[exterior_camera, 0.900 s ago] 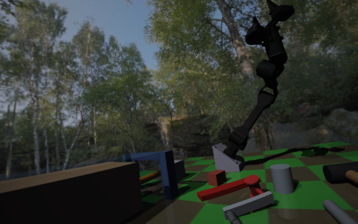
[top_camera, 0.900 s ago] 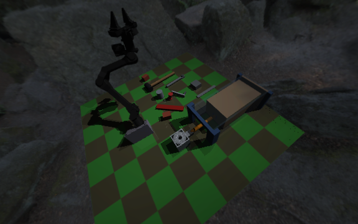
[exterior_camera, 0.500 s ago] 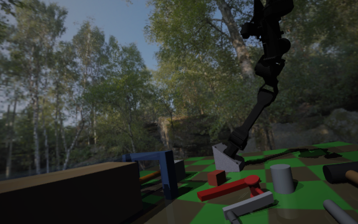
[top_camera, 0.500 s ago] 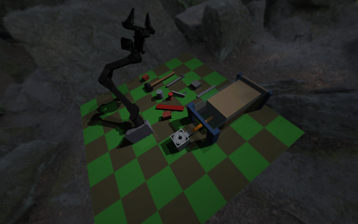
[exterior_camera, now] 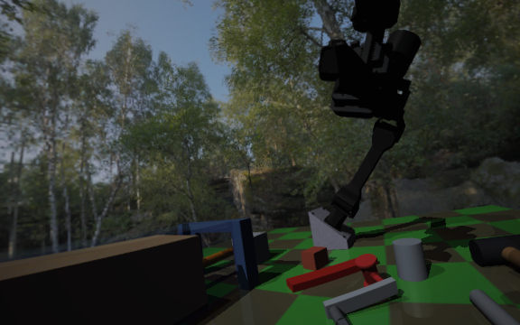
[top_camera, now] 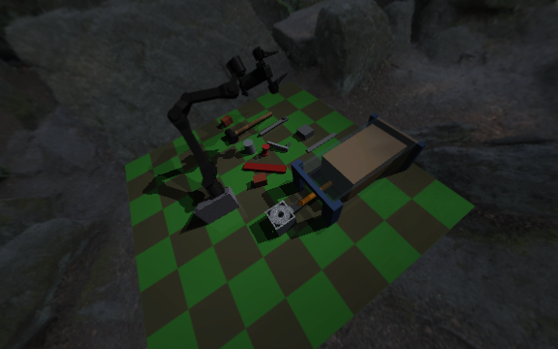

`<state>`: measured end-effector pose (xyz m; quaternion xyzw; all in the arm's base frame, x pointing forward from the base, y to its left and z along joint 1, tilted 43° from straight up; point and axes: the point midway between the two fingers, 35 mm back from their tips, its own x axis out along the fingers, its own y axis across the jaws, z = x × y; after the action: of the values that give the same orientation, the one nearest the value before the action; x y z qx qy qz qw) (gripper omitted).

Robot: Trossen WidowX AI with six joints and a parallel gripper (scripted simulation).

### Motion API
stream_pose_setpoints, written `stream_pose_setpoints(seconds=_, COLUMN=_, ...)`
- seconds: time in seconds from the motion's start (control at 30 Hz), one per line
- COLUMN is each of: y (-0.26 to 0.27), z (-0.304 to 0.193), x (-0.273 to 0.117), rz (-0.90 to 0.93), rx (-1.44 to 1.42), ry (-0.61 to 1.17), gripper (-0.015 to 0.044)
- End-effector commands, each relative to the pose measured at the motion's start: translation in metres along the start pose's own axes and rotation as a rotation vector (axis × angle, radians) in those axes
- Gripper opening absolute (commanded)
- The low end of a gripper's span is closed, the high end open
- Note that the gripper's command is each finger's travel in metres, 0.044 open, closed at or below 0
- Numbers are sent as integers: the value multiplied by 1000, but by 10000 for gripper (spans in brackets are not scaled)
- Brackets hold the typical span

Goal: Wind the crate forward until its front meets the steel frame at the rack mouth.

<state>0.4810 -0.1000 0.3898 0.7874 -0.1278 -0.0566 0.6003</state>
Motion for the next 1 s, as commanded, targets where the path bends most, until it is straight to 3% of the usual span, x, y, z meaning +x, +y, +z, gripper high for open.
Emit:
stream_pose_setpoints(seconds=0.0, y=-67, z=-6, x=10, rz=-277, rx=-158, ry=87, gripper=440)
stream_pose_setpoints(seconds=0.27, y=-191, z=-16, x=-20, rz=-804, rx=-343, ry=366, gripper=440)
stream_pose_setpoints(seconds=0.6, y=-276, z=-38, x=-120, rz=-1354, rx=-243, ry=876, gripper=440)
stream_pose_setpoints(seconds=0.7, y=-279, z=-43, x=-135, rz=-1412, rx=-187, ry=950, gripper=440)
stream_pose_setpoints(seconds=0.97, y=-279, z=-43, x=-135, rz=-1413, rx=-187, ry=951, gripper=440)
